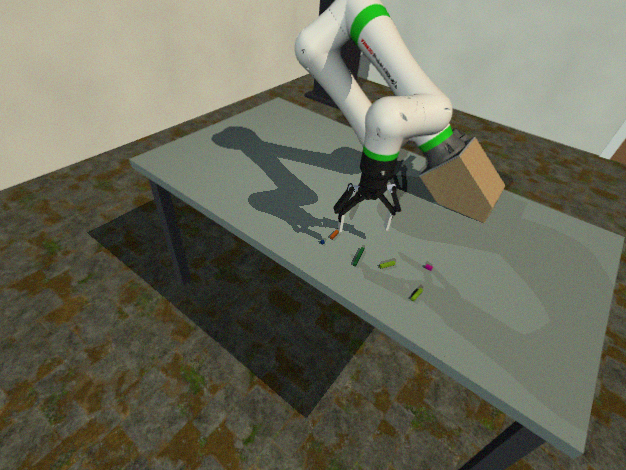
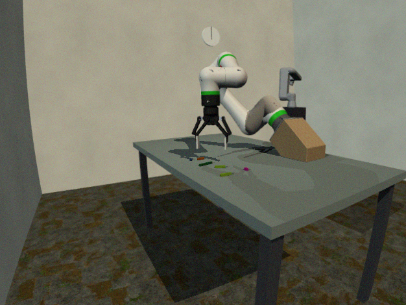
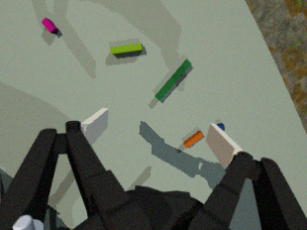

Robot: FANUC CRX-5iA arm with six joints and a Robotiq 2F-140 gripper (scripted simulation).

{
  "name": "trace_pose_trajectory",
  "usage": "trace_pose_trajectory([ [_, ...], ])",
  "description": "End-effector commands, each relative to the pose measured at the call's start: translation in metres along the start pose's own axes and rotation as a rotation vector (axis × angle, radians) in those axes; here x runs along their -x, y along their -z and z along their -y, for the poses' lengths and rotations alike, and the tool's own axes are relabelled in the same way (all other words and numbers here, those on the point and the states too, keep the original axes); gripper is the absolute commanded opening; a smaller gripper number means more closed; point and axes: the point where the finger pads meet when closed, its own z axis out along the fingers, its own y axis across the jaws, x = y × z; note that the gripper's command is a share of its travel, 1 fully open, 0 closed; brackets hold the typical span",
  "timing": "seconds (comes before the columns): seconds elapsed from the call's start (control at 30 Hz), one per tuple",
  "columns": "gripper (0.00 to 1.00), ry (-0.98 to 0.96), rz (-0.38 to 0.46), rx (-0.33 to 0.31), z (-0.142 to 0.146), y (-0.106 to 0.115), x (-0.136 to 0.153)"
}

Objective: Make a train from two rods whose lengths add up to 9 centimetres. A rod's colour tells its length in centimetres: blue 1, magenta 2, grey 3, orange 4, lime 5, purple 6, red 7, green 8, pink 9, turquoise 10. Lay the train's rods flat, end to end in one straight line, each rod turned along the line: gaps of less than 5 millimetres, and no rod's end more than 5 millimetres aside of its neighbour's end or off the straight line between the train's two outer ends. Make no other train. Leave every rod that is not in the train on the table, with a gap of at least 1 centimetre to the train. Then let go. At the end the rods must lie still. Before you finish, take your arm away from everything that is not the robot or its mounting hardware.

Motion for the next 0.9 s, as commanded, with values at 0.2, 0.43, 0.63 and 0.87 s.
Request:
trace_pose_trajectory([
  [0.2,1.00,0.165,-0.001,-0.001,0.014,0.003,-0.031],
  [0.43,1.00,0.425,-0.002,-0.001,0.040,0.004,-0.079],
  [0.63,1.00,0.625,-0.002,0.000,0.063,0.003,-0.114],
  [0.87,1.00,0.786,-0.001,0.000,0.085,0.000,-0.141],
])
